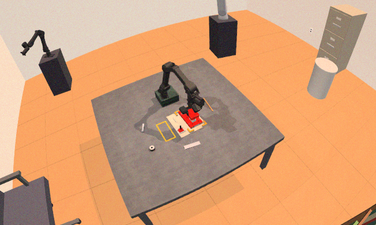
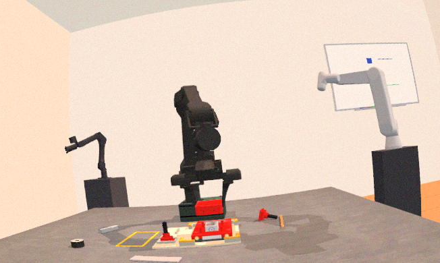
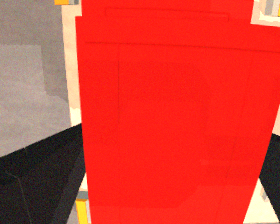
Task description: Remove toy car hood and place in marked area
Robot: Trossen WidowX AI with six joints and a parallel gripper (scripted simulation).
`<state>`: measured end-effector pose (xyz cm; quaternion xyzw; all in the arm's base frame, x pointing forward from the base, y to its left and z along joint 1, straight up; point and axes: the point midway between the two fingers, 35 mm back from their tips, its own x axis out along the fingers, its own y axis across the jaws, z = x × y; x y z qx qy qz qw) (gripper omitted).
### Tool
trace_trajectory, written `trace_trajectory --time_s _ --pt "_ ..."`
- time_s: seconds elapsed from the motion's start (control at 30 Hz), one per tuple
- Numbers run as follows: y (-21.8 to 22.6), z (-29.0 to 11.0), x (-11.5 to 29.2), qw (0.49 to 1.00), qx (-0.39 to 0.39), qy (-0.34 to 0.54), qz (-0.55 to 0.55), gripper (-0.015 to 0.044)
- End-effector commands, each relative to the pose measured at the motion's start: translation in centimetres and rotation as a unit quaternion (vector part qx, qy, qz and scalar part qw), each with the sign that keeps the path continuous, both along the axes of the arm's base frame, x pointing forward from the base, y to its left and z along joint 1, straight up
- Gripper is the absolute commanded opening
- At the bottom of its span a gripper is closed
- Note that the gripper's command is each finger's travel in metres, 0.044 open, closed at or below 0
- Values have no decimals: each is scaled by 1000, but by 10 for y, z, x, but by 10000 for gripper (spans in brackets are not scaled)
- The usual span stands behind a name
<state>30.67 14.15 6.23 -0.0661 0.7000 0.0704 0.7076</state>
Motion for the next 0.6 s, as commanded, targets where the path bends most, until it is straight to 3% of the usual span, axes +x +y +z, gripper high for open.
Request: trace_trajectory --time_s 0.0,0.57 --pt "1 20 2 1000 4 -8 0 0" --pt "-53 14 18 1000 0 -6 0 0"
